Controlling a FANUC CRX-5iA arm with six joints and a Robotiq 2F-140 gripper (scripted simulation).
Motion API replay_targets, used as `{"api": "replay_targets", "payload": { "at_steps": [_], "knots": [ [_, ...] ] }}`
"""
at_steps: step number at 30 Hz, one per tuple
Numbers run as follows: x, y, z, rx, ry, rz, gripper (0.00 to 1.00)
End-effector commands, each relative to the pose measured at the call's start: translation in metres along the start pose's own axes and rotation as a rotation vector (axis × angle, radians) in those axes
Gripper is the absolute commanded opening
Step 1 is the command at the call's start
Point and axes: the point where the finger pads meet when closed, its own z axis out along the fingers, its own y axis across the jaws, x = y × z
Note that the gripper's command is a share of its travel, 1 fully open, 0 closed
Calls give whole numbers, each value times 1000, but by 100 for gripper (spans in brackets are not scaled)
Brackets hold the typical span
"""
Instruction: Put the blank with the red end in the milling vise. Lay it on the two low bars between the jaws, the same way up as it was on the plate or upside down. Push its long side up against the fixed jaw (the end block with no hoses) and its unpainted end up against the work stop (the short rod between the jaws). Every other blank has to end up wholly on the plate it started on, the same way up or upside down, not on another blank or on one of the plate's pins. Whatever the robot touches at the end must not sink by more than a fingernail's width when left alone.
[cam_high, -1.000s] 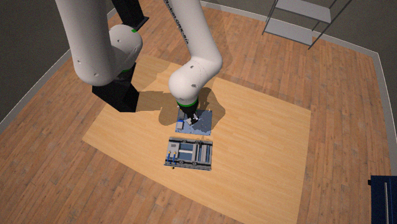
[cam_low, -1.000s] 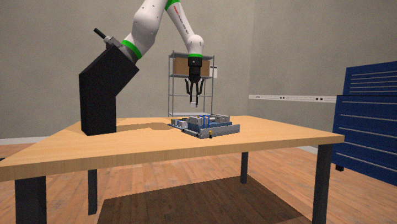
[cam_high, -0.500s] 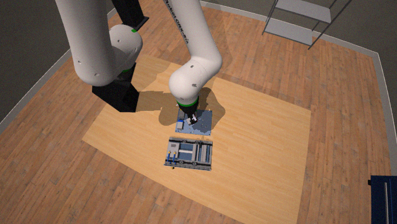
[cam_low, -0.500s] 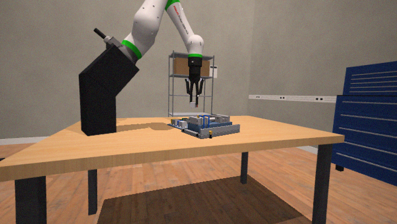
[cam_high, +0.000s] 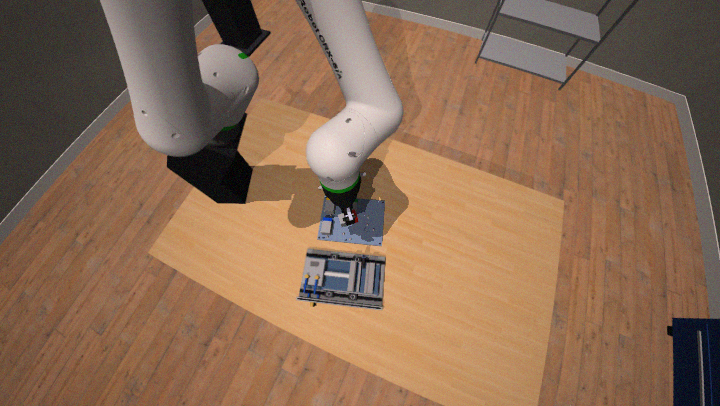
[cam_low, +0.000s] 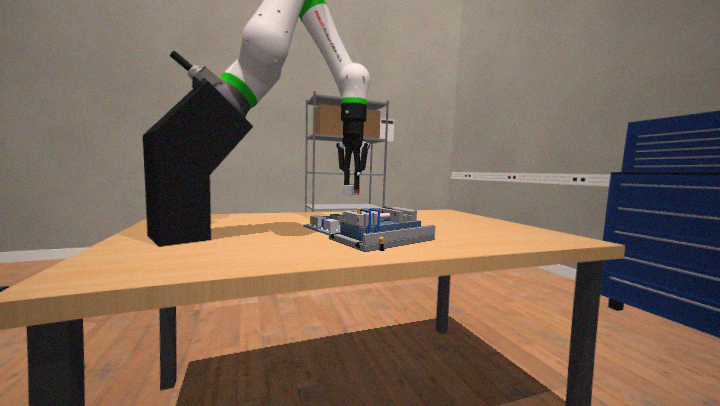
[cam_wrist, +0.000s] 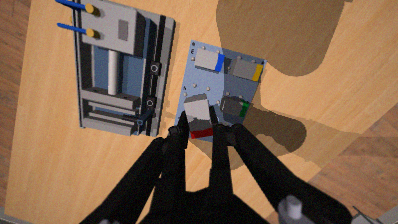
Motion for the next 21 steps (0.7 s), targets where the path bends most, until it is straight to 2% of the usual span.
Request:
{"api": "replay_targets", "payload": {
  "at_steps": [1,21],
  "knots": [
    [0,-1,0,3,2,53,10],
    [0,0,0,2,0,318,10]
  ]
}}
